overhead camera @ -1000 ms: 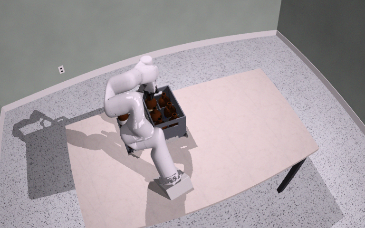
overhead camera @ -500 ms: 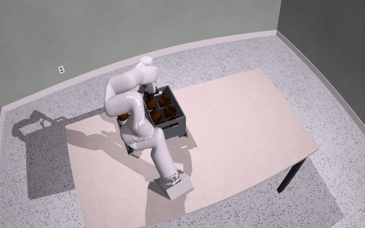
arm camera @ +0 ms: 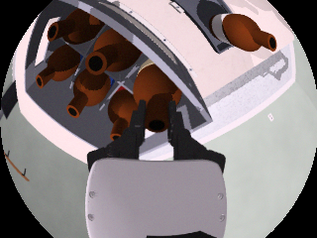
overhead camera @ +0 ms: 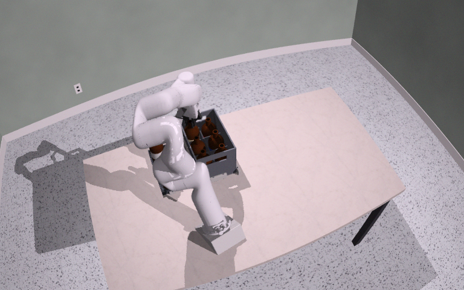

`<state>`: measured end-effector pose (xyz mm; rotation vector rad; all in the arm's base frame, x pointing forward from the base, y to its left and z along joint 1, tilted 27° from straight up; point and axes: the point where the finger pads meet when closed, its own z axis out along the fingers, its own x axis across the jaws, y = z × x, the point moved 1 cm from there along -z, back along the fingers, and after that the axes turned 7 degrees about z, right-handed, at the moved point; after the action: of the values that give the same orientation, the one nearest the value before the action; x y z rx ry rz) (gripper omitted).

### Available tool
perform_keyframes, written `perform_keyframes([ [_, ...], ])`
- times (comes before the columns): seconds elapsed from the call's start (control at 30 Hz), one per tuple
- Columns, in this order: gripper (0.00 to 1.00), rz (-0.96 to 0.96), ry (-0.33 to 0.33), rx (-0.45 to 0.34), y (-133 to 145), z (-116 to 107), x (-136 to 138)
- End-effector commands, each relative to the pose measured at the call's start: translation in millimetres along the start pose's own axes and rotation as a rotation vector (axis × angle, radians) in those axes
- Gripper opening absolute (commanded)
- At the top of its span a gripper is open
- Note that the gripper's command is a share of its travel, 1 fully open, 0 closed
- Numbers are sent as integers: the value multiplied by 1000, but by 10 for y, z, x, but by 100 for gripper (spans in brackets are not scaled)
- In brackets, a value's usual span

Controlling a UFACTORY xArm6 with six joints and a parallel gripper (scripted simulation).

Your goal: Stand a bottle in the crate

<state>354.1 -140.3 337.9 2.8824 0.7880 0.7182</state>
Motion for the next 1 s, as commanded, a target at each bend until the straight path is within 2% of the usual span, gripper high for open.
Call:
perform_keyframes([
  [0.0, 0, -1, 2, -3, 8, -14, 9],
  [0.97, 0, -1, 2, -3, 9, 56, 9],
])
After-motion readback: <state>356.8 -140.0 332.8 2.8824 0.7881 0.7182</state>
